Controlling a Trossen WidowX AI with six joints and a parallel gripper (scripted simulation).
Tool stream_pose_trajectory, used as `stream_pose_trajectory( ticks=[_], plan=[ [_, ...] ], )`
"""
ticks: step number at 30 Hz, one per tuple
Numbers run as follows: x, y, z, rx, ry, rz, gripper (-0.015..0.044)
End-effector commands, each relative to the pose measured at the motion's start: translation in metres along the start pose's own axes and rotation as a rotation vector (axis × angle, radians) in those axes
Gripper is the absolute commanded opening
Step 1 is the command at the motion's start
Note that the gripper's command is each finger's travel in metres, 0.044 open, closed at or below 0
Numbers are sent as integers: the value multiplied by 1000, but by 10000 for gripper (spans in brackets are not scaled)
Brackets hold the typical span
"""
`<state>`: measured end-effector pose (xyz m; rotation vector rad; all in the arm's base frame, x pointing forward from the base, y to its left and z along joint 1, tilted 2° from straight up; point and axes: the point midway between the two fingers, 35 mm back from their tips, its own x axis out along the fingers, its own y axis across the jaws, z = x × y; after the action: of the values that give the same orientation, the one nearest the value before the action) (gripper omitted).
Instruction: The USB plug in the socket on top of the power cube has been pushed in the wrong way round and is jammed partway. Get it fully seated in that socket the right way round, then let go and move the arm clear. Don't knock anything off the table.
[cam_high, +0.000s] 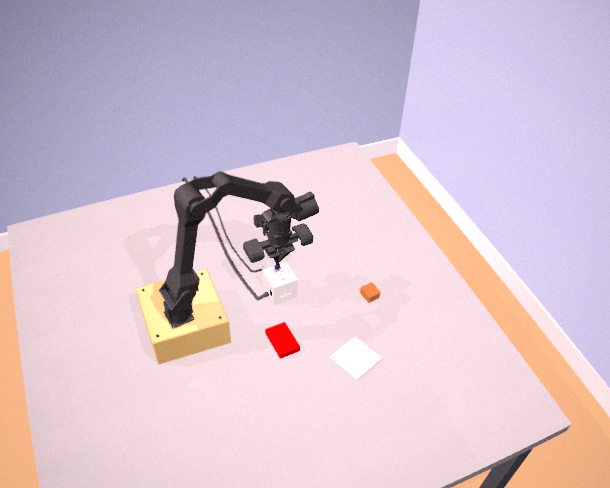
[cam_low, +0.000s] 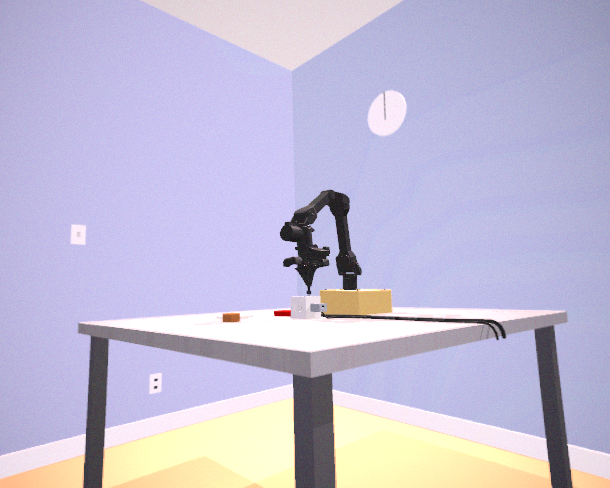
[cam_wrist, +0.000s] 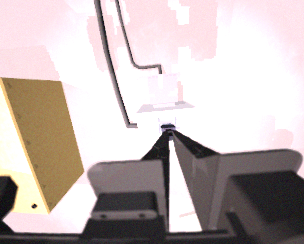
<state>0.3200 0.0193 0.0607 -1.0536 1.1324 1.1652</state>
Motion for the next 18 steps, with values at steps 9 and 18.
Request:
stream_pose_trajectory(
  ticks=[9,18],
  plan=[
    [2,0,0,-4,-3,1,0],
    [3,0,0,-4,-3,1,0]
  ],
)
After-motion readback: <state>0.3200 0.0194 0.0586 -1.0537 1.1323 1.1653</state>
